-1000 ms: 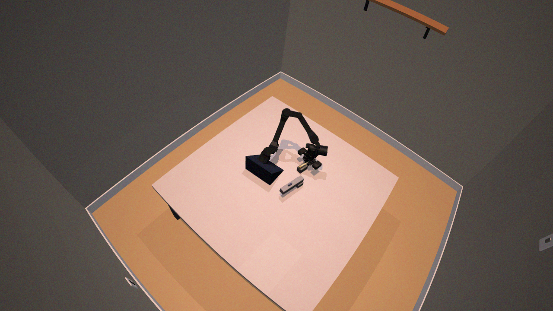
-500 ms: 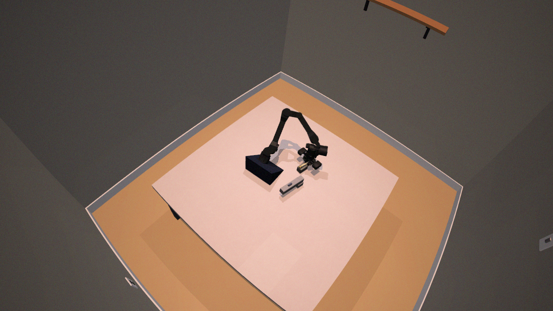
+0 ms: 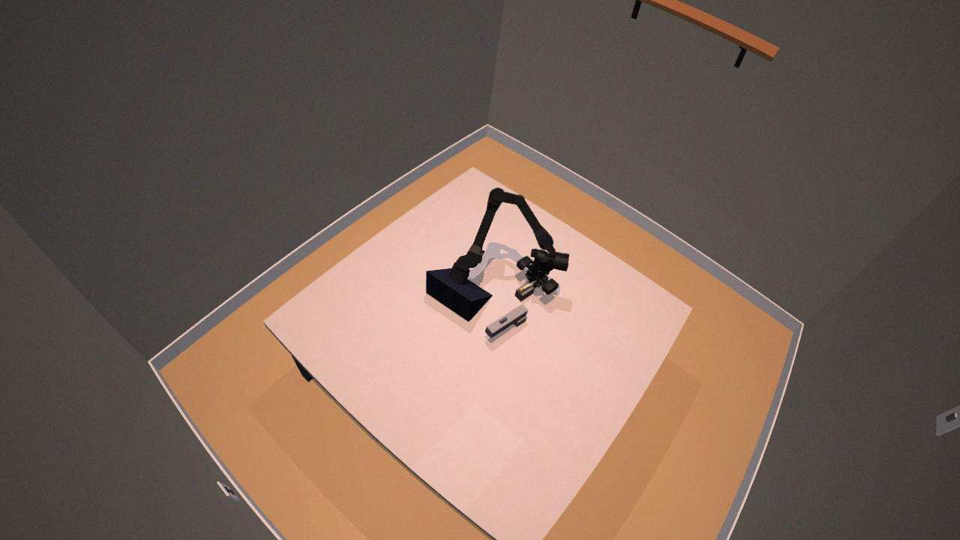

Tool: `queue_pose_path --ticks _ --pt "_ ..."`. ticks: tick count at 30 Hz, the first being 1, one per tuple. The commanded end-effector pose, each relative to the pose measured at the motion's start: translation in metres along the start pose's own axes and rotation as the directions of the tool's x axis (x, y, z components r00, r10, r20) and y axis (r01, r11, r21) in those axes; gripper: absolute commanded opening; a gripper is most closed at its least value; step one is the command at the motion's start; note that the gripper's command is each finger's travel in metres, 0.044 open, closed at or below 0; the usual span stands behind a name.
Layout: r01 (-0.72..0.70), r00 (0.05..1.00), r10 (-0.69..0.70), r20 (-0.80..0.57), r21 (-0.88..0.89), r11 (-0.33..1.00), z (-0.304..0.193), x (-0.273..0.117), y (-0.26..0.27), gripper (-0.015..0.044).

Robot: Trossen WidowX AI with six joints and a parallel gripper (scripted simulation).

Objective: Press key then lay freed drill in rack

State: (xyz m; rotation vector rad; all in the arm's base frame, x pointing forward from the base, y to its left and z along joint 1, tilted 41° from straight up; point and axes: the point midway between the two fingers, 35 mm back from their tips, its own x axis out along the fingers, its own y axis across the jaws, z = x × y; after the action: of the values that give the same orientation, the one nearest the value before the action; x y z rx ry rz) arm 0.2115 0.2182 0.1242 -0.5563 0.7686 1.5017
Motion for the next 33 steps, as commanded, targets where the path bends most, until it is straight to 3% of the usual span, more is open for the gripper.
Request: queue_pose_path --ticks 1,16,33 --pt "0.0 1.0 0.0 0.0 0.0 1.0 0.0 0.0 0.0 0.0053" --pt "0.0 1.0 0.0 0.0 0.0 1.0 0.0 0.0 0.0 0.044" --pt "-0.004 1.0 0.004 -0.023 0.009 1.0 -0.002 -0.063 0.0 0.044"
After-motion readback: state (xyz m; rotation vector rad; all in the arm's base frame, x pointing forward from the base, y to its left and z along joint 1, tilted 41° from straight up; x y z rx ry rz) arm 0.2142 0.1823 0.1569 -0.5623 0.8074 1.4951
